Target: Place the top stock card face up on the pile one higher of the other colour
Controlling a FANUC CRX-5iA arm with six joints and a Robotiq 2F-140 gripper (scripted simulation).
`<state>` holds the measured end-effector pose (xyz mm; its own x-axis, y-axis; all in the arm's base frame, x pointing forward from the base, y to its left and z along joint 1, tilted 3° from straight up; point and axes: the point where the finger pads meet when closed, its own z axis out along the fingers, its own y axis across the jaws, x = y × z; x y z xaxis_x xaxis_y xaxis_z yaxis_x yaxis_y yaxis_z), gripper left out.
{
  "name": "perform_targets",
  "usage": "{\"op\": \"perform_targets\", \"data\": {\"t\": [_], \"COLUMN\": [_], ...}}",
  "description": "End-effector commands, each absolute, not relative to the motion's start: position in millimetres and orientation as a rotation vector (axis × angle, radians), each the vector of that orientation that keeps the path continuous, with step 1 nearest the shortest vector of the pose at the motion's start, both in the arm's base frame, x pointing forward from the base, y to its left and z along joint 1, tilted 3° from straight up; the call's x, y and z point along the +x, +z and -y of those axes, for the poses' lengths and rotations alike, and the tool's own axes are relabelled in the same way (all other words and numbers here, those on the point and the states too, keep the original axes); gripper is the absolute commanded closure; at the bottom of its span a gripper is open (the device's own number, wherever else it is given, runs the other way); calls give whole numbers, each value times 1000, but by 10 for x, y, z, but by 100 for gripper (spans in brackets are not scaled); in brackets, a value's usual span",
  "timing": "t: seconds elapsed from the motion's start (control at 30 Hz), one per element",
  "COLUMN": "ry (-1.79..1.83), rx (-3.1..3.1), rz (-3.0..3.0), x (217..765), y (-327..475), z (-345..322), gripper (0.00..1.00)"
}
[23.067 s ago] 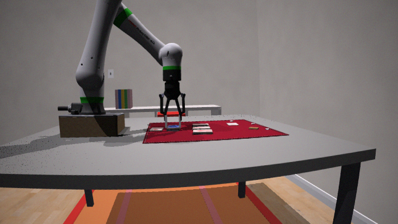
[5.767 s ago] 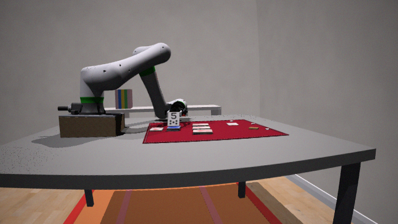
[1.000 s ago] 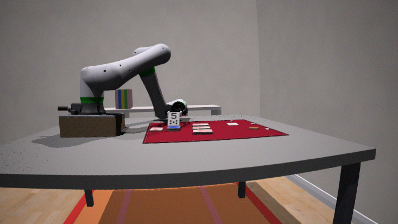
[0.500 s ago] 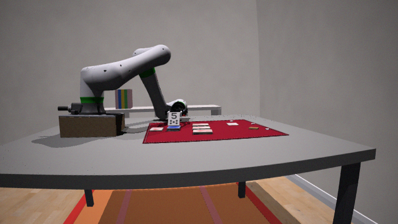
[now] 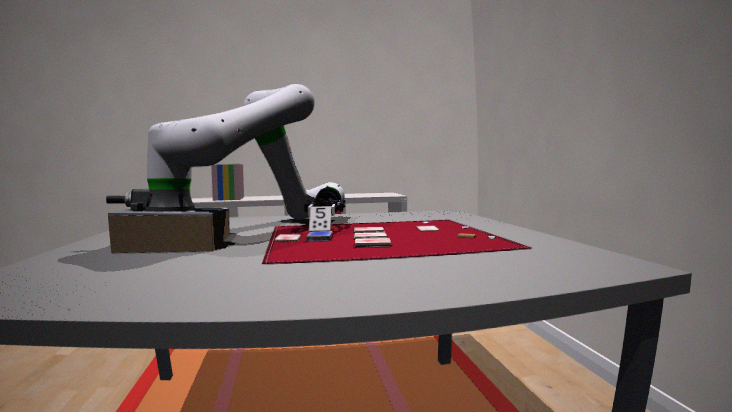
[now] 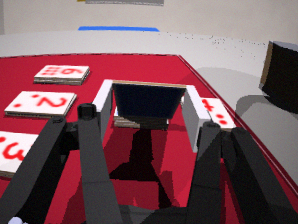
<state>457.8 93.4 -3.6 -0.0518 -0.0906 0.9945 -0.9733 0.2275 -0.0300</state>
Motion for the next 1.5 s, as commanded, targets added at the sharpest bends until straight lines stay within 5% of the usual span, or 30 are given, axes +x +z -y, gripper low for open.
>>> {"op": "perform_targets", "data": {"t": [0.0,1.47], "ry": [1021,1021], "rx": [1086,1086], "rz": [1407,1407], "x": [4580,4598], "y": [-45,-71], "z": [-952,-1025], "gripper": [57,57]}}
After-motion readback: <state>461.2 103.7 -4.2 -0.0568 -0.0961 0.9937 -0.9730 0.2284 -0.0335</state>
